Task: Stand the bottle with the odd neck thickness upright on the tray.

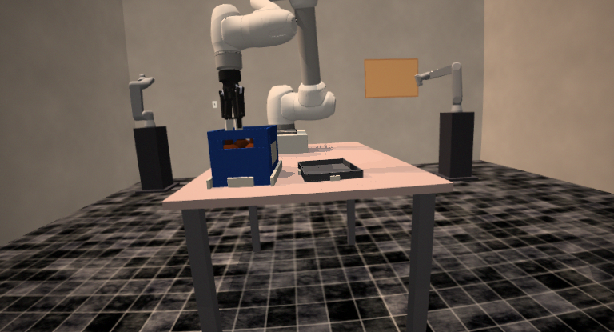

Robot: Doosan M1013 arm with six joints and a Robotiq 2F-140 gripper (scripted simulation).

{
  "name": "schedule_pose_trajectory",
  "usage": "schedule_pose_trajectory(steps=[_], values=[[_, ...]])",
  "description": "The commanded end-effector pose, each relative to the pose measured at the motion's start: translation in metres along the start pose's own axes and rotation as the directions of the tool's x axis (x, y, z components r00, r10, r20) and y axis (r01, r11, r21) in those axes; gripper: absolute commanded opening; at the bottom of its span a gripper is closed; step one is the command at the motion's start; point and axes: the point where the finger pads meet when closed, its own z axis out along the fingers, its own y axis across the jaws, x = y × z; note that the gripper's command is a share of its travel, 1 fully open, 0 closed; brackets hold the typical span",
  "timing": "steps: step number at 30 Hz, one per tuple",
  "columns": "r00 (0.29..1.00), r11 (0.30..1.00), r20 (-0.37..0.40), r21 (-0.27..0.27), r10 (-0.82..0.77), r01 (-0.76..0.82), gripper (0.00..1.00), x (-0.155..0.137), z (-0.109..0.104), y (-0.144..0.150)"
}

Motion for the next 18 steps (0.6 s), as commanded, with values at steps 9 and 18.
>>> schedule_pose_trajectory(steps=[9,18], values=[[1.0,1.0,0.0,0.0,0.0,0.0,0.0,0.0,-0.0001,0.0],[1.0,1.0,0.0,0.0,0.0,0.0,0.0,0.0,-0.0001,0.0]])
